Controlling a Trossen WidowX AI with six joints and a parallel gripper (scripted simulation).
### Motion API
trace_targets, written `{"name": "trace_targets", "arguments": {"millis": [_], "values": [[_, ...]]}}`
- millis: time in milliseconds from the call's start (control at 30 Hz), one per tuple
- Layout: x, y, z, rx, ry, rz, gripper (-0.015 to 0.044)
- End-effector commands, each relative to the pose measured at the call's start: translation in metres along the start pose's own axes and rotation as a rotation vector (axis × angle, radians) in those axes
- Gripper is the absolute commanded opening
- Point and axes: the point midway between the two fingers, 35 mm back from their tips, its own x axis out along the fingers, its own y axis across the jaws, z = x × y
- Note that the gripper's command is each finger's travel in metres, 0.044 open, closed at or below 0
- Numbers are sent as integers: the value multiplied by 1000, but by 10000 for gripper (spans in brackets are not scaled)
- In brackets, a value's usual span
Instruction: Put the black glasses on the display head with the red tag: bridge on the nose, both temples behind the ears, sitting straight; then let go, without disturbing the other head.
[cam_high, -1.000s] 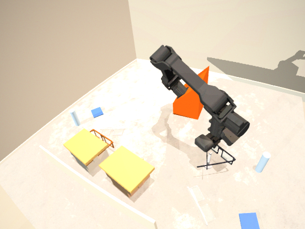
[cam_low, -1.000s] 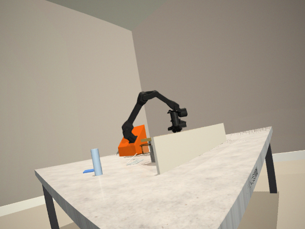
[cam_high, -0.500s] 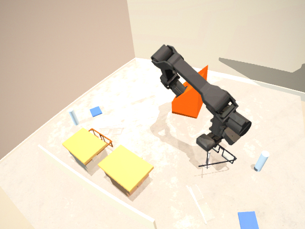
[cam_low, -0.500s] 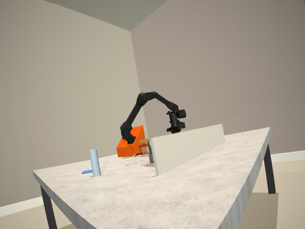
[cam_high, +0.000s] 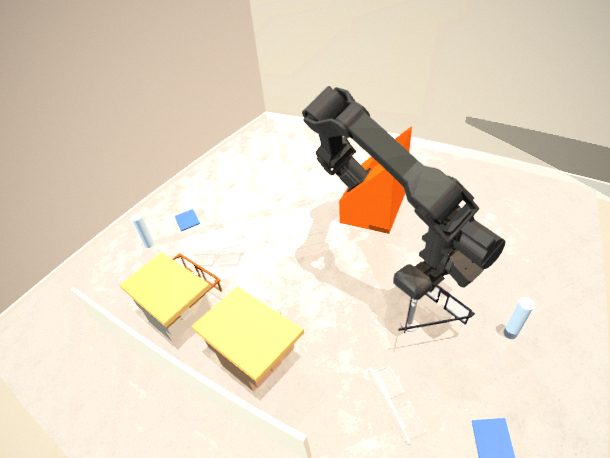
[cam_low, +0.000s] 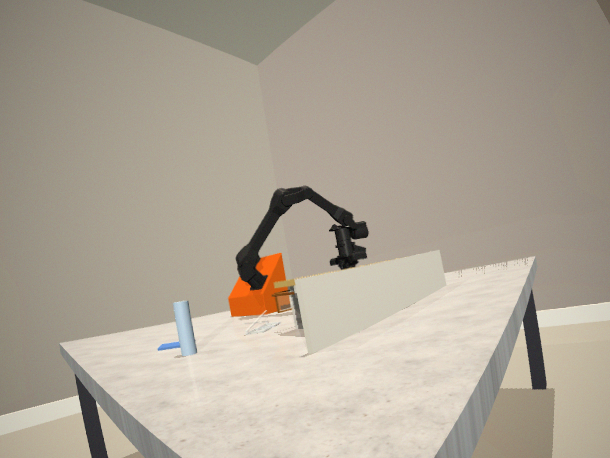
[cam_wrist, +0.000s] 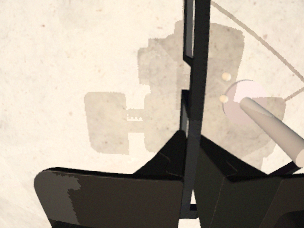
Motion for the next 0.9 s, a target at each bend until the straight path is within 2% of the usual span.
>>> {"name": "trace_targets", "arguments": {"millis": [0, 867], "values": [[-1, 2, 4, 5, -5, 2, 0], [-2, 9, 16, 5, -6, 2, 0]]}}
